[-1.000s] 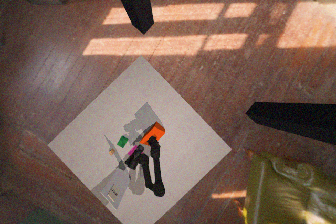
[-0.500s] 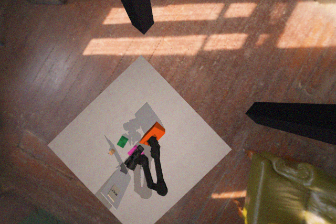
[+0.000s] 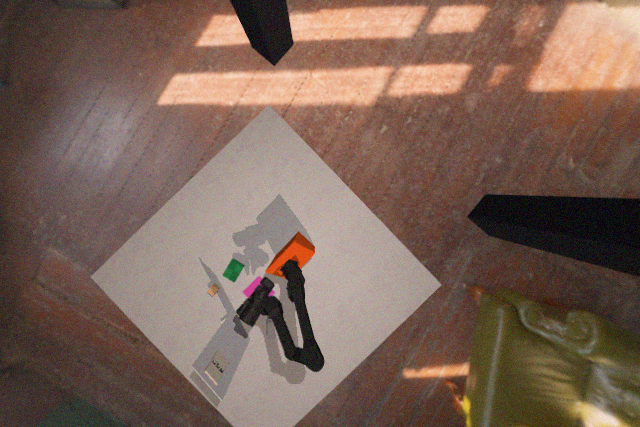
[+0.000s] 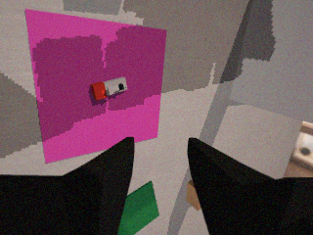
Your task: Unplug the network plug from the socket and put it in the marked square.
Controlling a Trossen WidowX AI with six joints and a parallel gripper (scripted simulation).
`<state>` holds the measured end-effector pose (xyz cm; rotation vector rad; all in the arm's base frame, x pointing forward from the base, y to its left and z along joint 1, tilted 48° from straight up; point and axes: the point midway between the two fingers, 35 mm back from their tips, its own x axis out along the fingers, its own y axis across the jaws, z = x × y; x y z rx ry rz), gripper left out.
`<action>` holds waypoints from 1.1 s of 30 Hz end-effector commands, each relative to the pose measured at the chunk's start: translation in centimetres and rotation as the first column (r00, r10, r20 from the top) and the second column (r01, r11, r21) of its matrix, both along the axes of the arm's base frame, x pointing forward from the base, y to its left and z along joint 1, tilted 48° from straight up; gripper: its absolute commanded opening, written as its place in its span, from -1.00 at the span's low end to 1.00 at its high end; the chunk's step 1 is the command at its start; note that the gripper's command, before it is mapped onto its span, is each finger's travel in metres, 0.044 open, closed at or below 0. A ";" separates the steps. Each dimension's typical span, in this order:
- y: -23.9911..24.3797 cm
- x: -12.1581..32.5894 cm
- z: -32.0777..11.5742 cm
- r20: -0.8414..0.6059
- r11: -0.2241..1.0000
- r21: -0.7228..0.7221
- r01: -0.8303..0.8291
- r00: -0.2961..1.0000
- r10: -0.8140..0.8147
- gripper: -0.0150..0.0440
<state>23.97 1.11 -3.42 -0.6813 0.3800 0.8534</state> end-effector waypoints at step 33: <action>-1.5 -0.7 2.4 0.019 1.000 0.011 0.002 1.000 -0.002 0.04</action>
